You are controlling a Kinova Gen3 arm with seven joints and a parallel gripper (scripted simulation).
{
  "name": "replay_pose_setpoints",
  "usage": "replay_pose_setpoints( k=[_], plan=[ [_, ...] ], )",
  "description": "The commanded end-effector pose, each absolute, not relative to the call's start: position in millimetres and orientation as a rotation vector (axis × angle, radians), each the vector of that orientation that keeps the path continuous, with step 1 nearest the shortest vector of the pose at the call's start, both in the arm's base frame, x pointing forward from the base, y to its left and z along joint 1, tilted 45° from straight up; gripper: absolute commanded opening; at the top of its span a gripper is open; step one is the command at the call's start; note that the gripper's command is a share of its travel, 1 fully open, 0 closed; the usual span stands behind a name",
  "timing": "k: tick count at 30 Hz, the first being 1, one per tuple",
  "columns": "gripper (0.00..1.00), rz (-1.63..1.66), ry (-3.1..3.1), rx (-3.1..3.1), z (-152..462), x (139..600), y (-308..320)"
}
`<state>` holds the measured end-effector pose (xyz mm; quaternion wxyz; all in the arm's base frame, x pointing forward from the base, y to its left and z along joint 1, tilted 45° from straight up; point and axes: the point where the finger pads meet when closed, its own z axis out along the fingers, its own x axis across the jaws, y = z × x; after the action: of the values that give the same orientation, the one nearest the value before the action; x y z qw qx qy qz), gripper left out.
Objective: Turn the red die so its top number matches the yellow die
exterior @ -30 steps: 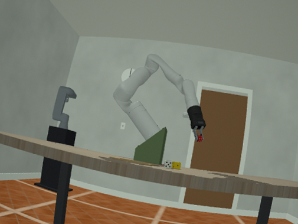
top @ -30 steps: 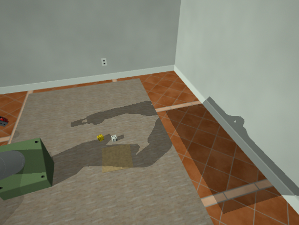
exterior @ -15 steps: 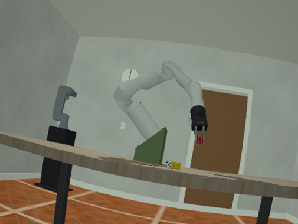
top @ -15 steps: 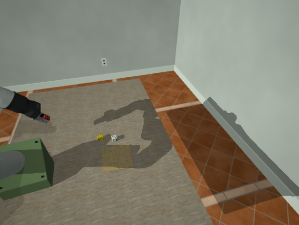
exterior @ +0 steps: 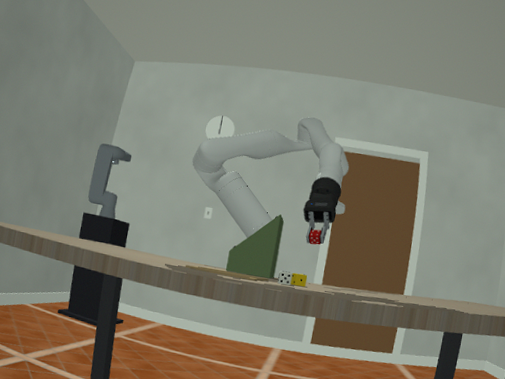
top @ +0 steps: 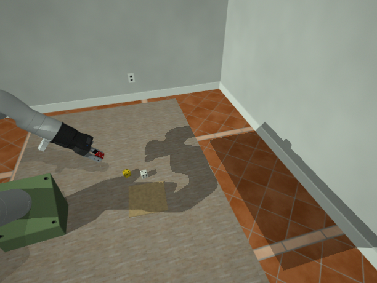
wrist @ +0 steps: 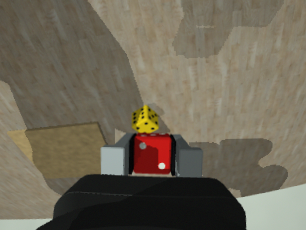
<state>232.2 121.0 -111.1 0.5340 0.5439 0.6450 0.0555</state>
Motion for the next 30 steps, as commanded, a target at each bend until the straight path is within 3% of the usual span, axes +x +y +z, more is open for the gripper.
replay_pose_setpoints(
  k=[1, 16, 30],
  plan=[
    [0.49, 0.146, 1.428, 1.273, -95, 273, 93],
    [0.49, 0.195, 1.214, 1.184, -41, 356, 37],
    [0.49, 0.210, 1.132, 1.132, -13, 386, 12]
  ],
)
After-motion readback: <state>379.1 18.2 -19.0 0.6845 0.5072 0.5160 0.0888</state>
